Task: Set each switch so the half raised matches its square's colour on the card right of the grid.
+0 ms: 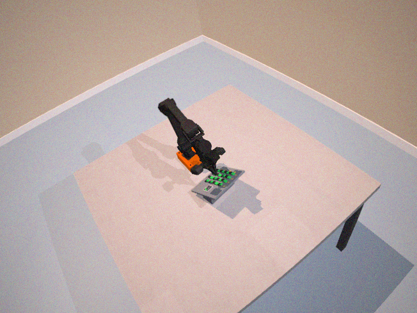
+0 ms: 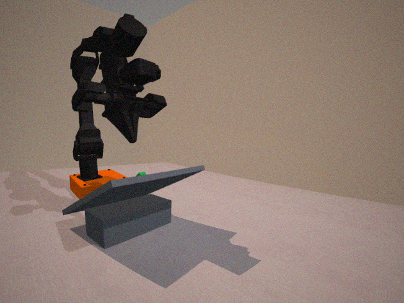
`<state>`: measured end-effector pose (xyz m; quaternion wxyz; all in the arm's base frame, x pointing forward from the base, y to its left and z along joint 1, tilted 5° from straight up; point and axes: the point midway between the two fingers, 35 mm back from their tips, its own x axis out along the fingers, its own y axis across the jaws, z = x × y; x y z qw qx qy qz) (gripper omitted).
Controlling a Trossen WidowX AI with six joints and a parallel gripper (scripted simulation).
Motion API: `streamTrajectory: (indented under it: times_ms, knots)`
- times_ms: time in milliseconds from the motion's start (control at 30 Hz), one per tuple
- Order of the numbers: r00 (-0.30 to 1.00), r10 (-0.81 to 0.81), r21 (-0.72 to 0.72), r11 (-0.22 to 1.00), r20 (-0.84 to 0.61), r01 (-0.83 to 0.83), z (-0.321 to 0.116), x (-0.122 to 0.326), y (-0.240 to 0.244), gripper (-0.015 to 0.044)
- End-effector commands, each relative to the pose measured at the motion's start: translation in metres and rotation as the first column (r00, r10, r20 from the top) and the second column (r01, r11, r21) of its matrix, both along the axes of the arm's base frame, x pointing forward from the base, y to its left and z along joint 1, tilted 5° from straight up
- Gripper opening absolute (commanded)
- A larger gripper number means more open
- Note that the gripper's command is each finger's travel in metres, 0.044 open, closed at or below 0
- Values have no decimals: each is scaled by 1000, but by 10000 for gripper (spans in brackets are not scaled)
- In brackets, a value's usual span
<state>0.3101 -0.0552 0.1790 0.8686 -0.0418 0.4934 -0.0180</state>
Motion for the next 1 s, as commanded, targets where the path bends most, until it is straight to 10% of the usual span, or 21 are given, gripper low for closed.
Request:
streamTrajectory:
  times_ms: [0,967]
  knots:
    - [999,6,5,1000,-41,-6,-27,11,-4,0]
    - [999,6,5,1000,-40,-6,-47,23,-5,0]
